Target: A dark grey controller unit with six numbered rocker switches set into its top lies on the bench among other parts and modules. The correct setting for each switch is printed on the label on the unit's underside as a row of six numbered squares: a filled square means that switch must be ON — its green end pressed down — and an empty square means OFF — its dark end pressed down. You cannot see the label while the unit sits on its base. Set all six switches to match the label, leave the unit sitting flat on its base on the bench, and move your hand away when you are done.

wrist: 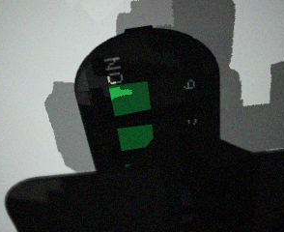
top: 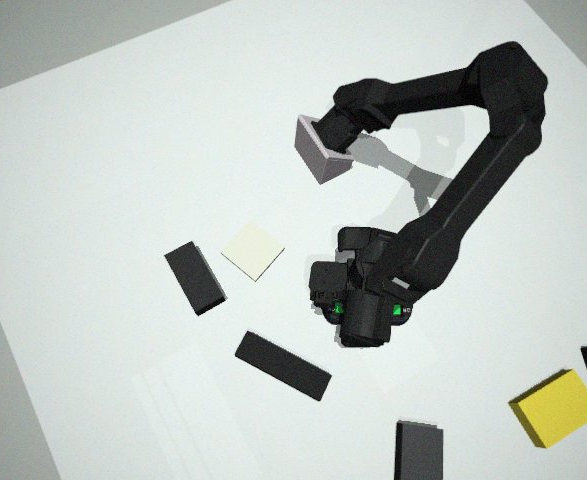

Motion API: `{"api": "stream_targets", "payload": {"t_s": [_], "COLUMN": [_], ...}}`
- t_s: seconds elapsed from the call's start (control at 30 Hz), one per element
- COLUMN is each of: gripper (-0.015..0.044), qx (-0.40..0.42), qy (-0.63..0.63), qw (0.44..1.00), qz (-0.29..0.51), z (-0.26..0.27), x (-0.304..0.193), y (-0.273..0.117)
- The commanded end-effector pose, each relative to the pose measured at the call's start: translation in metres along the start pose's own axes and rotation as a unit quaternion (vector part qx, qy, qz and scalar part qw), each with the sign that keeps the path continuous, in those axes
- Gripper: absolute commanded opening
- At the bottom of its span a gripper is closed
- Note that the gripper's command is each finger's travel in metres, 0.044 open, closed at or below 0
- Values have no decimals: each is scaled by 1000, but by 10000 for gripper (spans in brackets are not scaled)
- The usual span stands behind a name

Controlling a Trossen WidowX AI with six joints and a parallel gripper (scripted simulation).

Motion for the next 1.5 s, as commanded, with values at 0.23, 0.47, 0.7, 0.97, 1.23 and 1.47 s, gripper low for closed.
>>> {"api": "stream_targets", "payload": {"t_s": [0.23, 0.47, 0.7, 0.97, 1.23, 1.47], "gripper": [0, 0, 0, 0, 0, 0], "qx": [1, 2, 1, 1, 1, 0], "qy": [3, 3, 2, 2, 2, 2], "qw": [1000, 1000, 1000, 1000, 1000, 1000], "qz": [1, 1, 2, 3, 3, 3], "z": [1, 7, 9, 10, 10, 9], "x": [0, -31, -63, -64, -64, -64], "y": [-44, -45, -44, -33, -20, -9]}}
Point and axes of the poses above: the point midway between the two fingers, 35 mm back from their tips, its own y axis out along the fingers, its own z axis across the jaws, x = y × z, the point moved 2 cm from there along -y, back along the fingers, and after that the axes turned 11 degrees about y, right-handed, at the moved point
